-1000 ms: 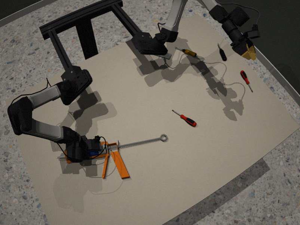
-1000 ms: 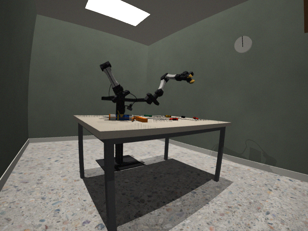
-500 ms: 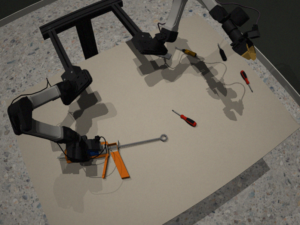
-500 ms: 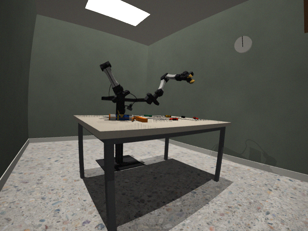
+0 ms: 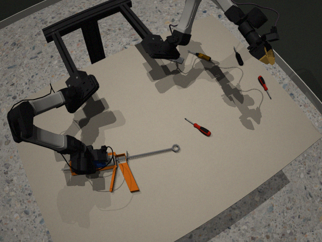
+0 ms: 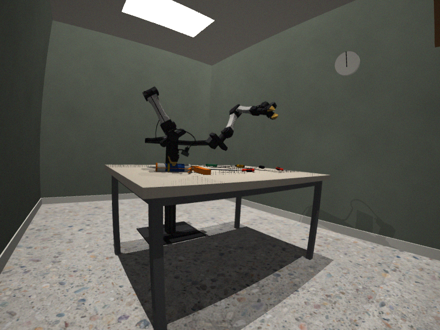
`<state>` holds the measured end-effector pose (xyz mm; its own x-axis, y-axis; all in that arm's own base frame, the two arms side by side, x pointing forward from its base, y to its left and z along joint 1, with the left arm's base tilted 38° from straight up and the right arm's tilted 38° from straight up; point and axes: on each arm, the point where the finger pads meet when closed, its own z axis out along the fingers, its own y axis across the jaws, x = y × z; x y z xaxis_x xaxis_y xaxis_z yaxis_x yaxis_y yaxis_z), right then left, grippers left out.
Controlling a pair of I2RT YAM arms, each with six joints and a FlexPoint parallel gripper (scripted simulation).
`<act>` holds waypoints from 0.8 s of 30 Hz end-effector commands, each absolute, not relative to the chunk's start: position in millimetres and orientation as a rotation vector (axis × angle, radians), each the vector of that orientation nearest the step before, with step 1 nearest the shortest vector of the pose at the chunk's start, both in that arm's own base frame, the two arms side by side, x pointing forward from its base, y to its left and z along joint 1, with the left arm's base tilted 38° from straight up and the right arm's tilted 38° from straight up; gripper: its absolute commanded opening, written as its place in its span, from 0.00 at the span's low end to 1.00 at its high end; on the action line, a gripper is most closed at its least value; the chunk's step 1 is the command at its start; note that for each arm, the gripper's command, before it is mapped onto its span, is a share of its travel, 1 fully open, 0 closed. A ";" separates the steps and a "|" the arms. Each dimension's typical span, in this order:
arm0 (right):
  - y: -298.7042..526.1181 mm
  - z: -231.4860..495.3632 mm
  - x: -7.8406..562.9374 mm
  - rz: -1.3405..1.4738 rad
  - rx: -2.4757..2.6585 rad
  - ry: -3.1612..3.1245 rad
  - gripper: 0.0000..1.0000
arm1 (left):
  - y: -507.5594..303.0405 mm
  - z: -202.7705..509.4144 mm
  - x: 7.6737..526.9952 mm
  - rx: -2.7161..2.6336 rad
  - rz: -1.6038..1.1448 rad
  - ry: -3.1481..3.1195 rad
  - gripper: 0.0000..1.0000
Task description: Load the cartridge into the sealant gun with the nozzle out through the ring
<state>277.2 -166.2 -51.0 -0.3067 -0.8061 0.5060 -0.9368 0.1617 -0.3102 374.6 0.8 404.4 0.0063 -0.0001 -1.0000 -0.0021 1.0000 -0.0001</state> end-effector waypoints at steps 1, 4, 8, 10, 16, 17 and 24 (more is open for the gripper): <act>-166.1 -44.4 281.5 0.878 1.686 -2.216 0.74 | -3.8 398.2 377.2 0.008 0.003 1.581 0.68; -162.4 -47.8 276.6 0.861 1.699 -2.205 0.74 | -3.8 398.2 377.2 0.008 0.003 1.581 0.68; -146.9 -25.4 269.3 0.836 1.686 -2.202 0.74 | -3.8 398.2 377.2 0.008 0.003 1.581 0.68; -141.9 -16.3 269.5 0.836 1.687 -2.201 0.74 | -3.8 398.2 377.2 0.008 0.003 1.581 0.68; -128.0 1.5 262.4 0.838 1.680 -2.206 0.74 | -3.8 398.2 377.2 0.008 0.003 1.581 0.68; -126.0 5.1 265.0 0.856 1.689 -2.208 0.74 | -3.8 398.2 377.2 0.008 0.003 1.581 0.68; -116.8 17.1 262.1 0.857 1.689 -2.209 0.74 | -3.8 398.2 377.2 0.008 0.003 1.581 0.68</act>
<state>263.2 -124.7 5.3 -0.3028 -0.8065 0.5079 -0.9383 0.1587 -0.3074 374.6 0.8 404.4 0.0063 -0.0001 -1.0000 -0.0021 1.0000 -0.0001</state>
